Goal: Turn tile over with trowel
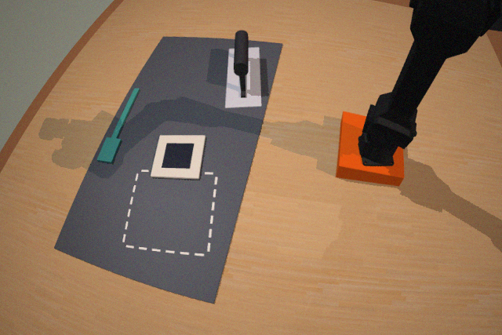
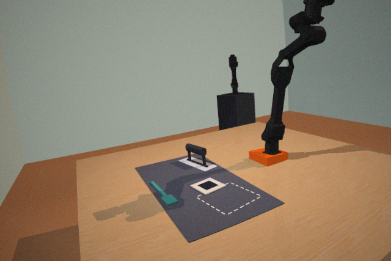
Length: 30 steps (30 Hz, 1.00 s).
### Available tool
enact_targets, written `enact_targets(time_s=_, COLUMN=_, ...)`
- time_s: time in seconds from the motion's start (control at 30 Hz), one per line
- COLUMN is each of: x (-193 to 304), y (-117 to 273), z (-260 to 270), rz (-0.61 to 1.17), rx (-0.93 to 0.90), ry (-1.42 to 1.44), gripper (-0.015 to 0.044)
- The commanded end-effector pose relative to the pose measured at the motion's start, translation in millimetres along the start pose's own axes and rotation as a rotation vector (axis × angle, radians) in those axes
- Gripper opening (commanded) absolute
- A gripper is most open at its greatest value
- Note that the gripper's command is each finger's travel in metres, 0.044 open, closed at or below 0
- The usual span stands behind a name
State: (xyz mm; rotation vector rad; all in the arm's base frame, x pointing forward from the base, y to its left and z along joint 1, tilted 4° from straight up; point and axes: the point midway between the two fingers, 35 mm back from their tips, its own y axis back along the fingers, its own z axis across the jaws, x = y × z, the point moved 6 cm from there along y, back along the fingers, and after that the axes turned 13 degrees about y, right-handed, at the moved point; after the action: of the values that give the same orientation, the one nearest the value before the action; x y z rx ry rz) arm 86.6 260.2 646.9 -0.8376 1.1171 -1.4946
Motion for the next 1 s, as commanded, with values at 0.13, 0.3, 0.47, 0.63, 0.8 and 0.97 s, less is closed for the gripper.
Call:
enact_targets(time_s=0.13, x=0.0, y=0.0, z=0.0, rz=0.0, rx=0.0, ry=0.0, gripper=0.0048)
enact_targets(time_s=0.3, x=0.0, y=0.0, z=0.0, rz=0.0, rx=0.0, ry=0.0, gripper=0.0)
enact_targets(time_s=0.47, x=0.0, y=0.0, z=0.0, rz=0.0, rx=0.0, ry=0.0, gripper=0.0)
enact_targets(time_s=0.63, x=0.0, y=0.0, z=0.0, rz=0.0, rx=0.0, ry=0.0, gripper=0.0)
enact_targets(time_s=0.8, x=0.0, y=0.0, z=0.0, rz=0.0, rx=0.0, ry=0.0, gripper=0.01)
enact_targets(time_s=0.97, x=0.0, y=0.0, z=0.0, rz=0.0, rx=0.0, ry=0.0, gripper=0.01)
